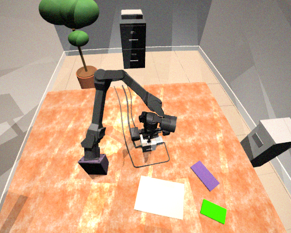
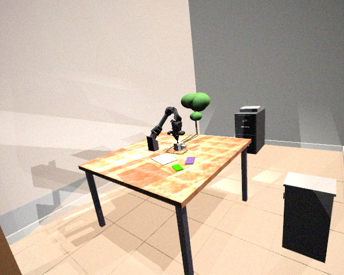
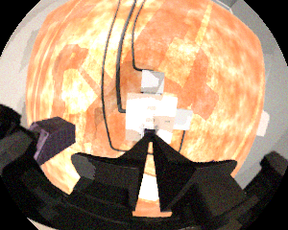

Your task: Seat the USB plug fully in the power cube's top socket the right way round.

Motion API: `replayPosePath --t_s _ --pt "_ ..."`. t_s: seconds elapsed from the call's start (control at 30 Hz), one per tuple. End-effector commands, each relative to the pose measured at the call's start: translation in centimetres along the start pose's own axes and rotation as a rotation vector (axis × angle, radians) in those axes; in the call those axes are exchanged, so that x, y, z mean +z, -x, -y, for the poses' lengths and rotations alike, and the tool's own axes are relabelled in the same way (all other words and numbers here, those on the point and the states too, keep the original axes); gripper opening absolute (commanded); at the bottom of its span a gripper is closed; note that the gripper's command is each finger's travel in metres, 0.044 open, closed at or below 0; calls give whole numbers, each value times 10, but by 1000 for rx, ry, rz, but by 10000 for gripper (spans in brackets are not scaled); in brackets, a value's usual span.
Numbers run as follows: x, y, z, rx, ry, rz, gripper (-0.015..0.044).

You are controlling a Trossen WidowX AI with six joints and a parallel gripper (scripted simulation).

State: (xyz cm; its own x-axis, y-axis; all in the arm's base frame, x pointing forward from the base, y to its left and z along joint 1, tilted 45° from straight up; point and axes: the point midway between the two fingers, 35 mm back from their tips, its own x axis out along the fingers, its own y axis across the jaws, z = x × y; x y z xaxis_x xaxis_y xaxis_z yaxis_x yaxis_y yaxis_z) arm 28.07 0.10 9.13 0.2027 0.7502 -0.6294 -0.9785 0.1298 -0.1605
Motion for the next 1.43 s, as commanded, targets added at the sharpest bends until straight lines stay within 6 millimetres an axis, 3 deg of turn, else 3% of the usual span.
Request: replayPosePath --t_s 0.0,0.3,0.43,1.03,1.4 --pt "1 -3 0 4 2 4 0" --pt "1 -3 0 4 2 4 0" --pt "0 0 0 0 1 0 95" --pt "0 0 0 0 1 0 95" --pt "1 11 0 0 1 0 95"
